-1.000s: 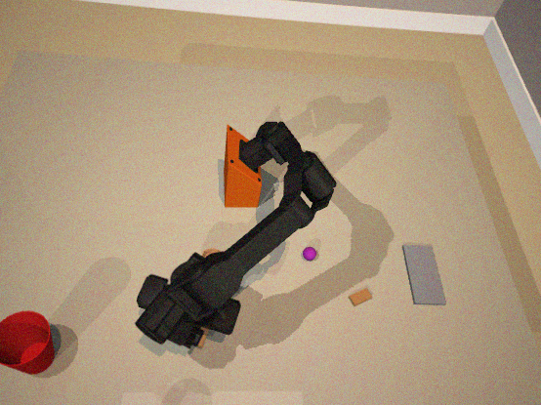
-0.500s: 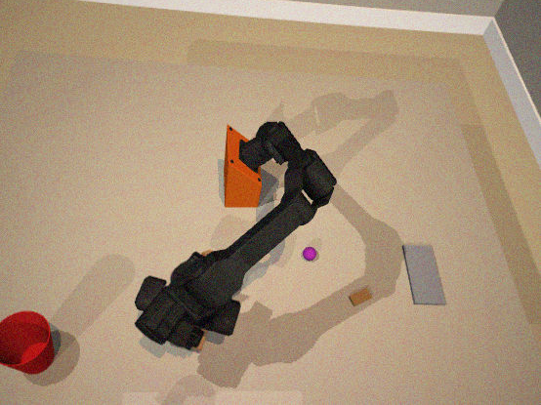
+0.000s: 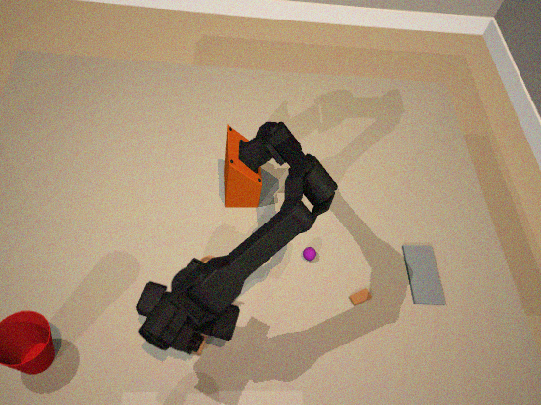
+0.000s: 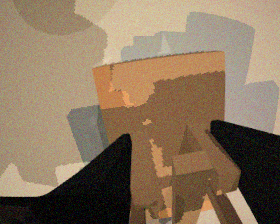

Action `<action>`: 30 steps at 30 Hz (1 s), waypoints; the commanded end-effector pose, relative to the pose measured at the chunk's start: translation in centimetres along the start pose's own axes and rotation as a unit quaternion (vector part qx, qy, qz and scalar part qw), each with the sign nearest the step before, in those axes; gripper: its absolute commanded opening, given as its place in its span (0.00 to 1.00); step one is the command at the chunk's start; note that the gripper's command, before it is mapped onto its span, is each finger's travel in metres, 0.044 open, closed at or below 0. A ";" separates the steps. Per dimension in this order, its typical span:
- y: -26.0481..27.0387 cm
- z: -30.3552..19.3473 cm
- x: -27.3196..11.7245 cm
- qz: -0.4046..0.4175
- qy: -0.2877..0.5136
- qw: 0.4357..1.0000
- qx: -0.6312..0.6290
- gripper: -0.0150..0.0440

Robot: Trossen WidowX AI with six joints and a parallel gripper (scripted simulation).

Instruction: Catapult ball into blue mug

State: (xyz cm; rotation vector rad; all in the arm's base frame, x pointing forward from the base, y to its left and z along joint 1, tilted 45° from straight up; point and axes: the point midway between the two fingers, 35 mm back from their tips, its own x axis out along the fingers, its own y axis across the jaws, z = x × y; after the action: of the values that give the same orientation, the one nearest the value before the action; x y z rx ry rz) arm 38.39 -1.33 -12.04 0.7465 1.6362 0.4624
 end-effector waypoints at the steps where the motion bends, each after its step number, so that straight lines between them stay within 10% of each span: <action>1: -0.1 0.0 0.3 0.002 -0.005 1.000 0.005 0.25; 9: -0.1 -0.1 0.6 0.000 0.002 1.000 0.002 0.25; 24: -0.1 -0.1 0.4 0.000 0.002 1.000 0.002 0.92; 30: -0.2 -0.1 -8.2 -0.002 0.003 1.000 0.003 1.00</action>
State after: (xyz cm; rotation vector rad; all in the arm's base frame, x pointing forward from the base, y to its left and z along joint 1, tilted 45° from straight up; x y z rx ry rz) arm 38.14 -3.38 -9.84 0.7559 1.6815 0.4721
